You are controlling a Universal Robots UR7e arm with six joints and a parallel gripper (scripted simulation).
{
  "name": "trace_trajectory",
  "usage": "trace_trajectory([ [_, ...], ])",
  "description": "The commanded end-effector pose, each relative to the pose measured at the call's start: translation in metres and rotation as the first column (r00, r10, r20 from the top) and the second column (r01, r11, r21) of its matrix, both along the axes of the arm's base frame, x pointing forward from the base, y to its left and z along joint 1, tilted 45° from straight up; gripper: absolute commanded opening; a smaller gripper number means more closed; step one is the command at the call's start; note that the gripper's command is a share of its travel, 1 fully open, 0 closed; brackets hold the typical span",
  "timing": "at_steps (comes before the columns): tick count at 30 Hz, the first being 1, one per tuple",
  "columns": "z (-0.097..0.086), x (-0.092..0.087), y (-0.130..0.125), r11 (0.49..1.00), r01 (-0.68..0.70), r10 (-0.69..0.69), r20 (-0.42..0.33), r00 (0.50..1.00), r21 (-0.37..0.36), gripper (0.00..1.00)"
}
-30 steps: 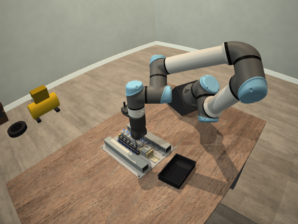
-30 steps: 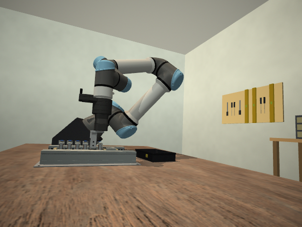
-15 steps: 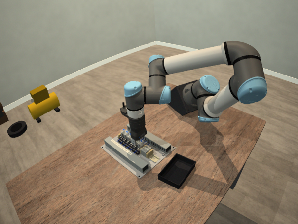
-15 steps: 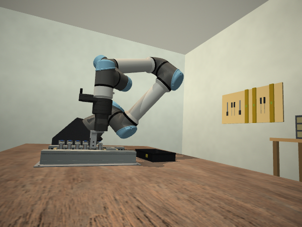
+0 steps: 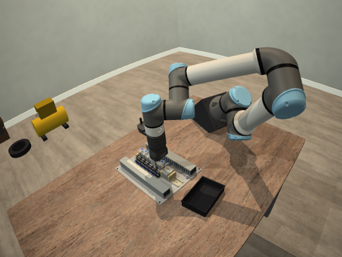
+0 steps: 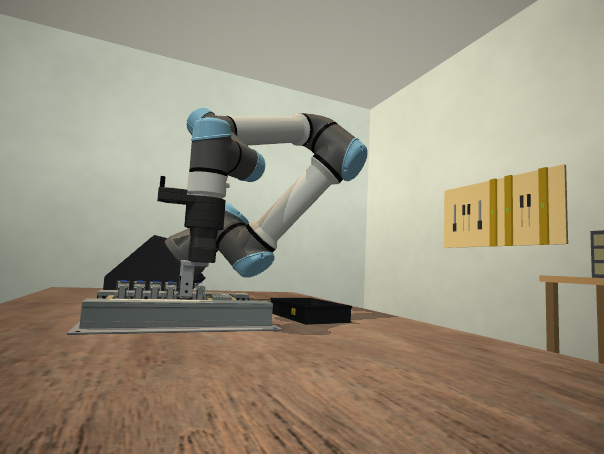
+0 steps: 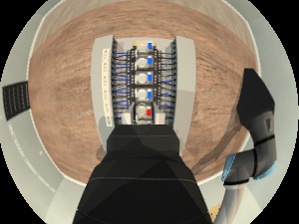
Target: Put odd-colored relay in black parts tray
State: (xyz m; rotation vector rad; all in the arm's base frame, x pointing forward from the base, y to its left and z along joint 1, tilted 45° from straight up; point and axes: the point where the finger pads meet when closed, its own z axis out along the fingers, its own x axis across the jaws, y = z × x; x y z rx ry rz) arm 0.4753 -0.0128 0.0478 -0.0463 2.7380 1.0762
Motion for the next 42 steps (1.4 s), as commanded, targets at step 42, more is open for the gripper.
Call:
trace_trajectory([
  [42,0.0008,0.0022,-0.0008,0.999,-0.051,0.05,-0.055,0.997,-0.007,0.0],
])
